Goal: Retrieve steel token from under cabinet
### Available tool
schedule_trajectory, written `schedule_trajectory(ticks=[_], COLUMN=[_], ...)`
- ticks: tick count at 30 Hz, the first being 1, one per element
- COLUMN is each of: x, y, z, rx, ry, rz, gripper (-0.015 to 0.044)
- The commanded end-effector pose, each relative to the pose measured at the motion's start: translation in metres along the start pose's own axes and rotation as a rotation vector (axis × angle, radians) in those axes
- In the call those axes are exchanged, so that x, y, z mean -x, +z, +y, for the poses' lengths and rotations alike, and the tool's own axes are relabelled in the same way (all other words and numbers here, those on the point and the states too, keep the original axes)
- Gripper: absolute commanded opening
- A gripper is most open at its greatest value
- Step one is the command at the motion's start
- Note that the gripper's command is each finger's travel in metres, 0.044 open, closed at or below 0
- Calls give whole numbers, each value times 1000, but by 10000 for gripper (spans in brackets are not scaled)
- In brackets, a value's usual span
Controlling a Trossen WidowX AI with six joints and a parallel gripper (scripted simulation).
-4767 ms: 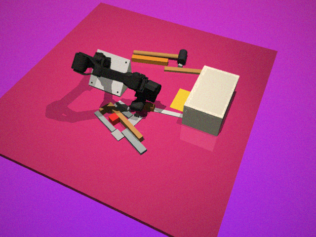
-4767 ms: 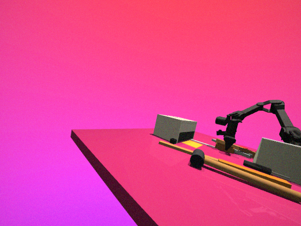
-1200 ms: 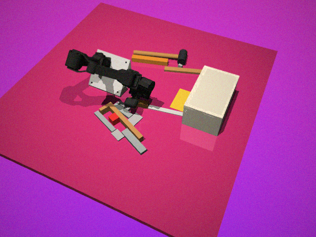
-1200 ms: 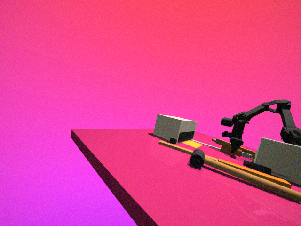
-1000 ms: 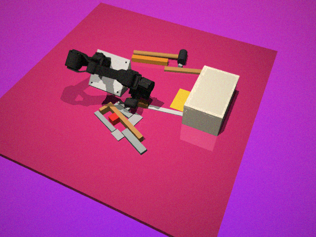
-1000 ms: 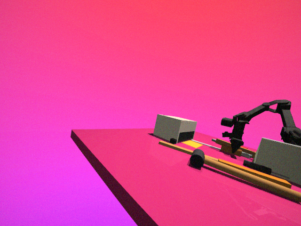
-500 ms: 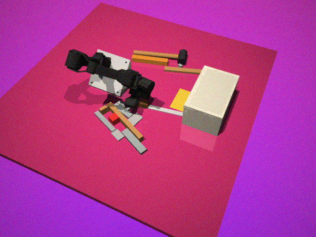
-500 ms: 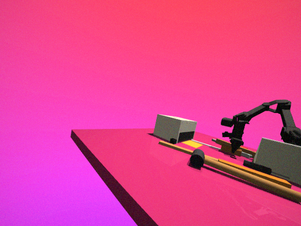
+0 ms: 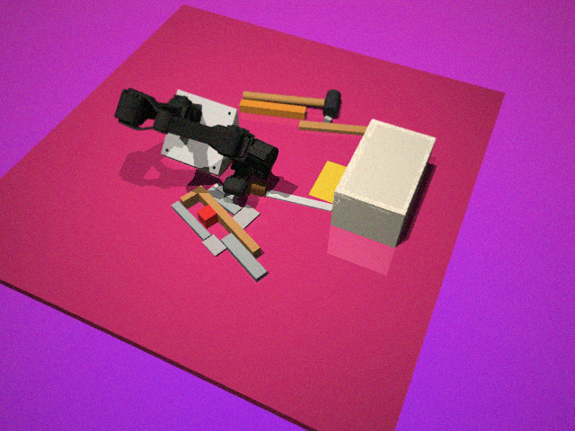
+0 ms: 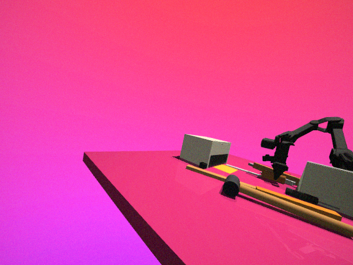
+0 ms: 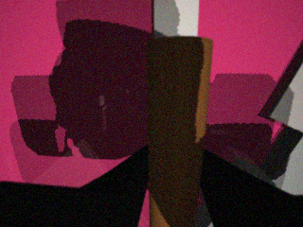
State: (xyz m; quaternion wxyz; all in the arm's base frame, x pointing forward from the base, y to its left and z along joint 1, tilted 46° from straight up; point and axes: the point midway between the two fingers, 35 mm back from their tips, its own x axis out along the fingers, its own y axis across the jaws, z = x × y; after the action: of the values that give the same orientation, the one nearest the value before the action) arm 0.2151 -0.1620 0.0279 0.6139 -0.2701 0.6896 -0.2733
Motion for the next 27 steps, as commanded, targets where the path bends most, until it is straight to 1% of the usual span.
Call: schedule_trajectory(ticks=[1, 27], x=[1, 1], y=[-2, 28], z=[-1, 0], rx=[1, -3], ry=[-2, -2], rz=[-2, -1], gripper=[0, 0])
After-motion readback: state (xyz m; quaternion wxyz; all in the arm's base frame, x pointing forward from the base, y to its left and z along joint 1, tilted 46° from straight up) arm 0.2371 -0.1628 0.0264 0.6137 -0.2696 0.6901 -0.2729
